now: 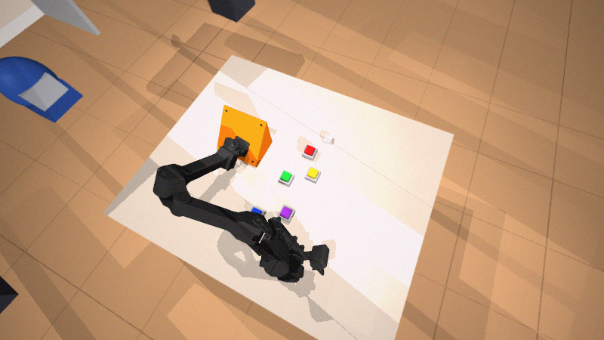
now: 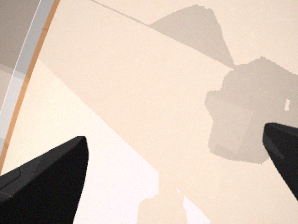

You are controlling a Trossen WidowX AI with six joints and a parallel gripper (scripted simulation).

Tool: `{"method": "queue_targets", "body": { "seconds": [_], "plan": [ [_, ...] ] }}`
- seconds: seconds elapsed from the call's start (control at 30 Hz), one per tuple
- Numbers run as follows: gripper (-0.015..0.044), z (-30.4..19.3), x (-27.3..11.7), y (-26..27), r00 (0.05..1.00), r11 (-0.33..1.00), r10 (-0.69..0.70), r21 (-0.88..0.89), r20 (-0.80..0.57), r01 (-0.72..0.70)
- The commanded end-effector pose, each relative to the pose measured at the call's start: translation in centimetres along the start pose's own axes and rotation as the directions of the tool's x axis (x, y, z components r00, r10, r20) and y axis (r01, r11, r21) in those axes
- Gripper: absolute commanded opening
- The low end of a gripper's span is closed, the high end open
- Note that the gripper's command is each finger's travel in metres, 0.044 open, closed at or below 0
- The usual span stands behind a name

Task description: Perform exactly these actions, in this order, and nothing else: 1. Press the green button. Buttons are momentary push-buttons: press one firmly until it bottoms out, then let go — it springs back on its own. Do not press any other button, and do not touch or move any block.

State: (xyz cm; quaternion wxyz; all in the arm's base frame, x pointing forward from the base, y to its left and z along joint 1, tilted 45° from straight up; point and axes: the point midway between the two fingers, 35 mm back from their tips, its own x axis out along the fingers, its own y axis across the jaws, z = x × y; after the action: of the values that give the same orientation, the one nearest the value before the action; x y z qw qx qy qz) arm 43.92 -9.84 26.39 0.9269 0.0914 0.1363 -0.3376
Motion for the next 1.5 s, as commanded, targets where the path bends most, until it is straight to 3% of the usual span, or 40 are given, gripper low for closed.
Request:
{"method": "queue_targets", "body": {
  "seconds": [0.0,0.23,0.43,0.77,1.13,1.33,1.47],
  "plan": [
    [0.0400,-6.9,-1.8,2.9,0.978,0.992,0.024,-0.119,-0.206,-0.049],
    [0.0400,-16.6,-7.9,4.7,0.878,0.926,-0.045,-0.349,-0.476,-0.141],
    [0.0400,-22.4,-14.1,3.1,0.782,0.795,-0.207,-0.567,-0.588,-0.215],
    [0.0400,-24.9,-22.7,-2.5,0.717,0.433,-0.508,-0.861,-0.477,-0.266],
    [0.0400,-24.9,-22.9,-2.6,0.718,0.426,-0.512,-0.865,-0.473,-0.266],
    [0.0242,-27.4,-19.0,-5.3,0.716,0.424,-0.512,-0.865,-0.474,-0.270],
    [0.0138,-27.7,-18.4,-5.8,0.719,0.426,-0.511,-0.865,-0.471,-0.264]
  ]
}}
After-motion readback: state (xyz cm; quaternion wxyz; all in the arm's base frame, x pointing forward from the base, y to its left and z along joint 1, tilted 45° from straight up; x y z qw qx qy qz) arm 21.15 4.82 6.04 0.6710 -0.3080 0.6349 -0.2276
